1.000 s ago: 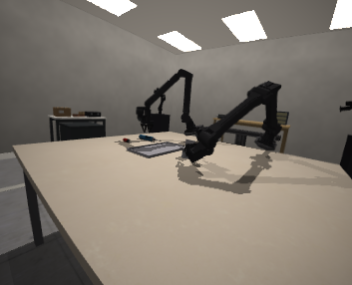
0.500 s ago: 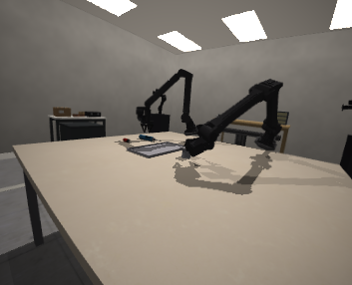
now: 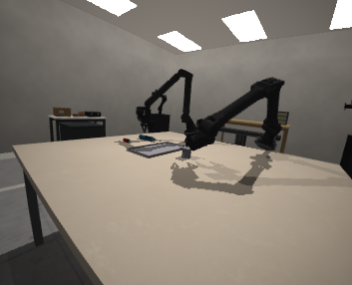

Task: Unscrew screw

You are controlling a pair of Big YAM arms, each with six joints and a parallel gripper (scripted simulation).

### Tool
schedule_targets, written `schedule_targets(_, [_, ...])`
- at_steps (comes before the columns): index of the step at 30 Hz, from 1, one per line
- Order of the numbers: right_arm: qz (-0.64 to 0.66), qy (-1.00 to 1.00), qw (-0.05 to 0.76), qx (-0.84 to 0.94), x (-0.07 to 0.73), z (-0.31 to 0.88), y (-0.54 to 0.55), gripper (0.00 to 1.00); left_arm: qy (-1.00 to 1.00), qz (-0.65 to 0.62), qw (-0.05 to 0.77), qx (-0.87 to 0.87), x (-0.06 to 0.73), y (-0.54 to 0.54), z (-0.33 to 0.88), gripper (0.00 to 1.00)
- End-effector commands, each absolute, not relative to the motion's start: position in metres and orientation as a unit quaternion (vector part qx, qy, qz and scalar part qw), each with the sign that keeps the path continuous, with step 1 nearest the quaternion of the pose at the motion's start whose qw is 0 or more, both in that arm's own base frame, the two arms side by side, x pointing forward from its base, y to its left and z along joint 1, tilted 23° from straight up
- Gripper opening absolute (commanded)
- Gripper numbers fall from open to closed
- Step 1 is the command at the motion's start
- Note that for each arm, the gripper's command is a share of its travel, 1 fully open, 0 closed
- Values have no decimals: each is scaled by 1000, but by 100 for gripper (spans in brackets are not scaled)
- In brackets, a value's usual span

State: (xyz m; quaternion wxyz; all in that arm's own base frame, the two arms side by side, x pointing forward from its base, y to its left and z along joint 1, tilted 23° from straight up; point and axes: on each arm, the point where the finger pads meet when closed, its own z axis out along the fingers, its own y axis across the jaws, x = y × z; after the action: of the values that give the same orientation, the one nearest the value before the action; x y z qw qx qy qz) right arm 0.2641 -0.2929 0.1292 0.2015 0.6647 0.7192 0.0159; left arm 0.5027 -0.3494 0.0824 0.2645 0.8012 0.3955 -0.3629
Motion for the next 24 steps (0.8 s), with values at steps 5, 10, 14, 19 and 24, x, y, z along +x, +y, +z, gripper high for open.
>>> schedule_targets(5, [15,719,214,661,269,141,-299,65,388,-362,268,804,489,-362,123,86])
schedule_targets(10, [15,719,214,661,269,141,-299,65,386,-359,271,805,488,-366,137,86])
schedule_targets(14, [15,719,214,661,269,141,-299,65,395,-355,276,801,496,-356,140,86])
schedule_targets(19, [15,719,214,661,269,141,-299,65,385,-357,273,806,486,-369,148,86])
schedule_targets(24, [15,719,214,661,269,141,-299,65,382,-353,278,807,485,-374,164,86])
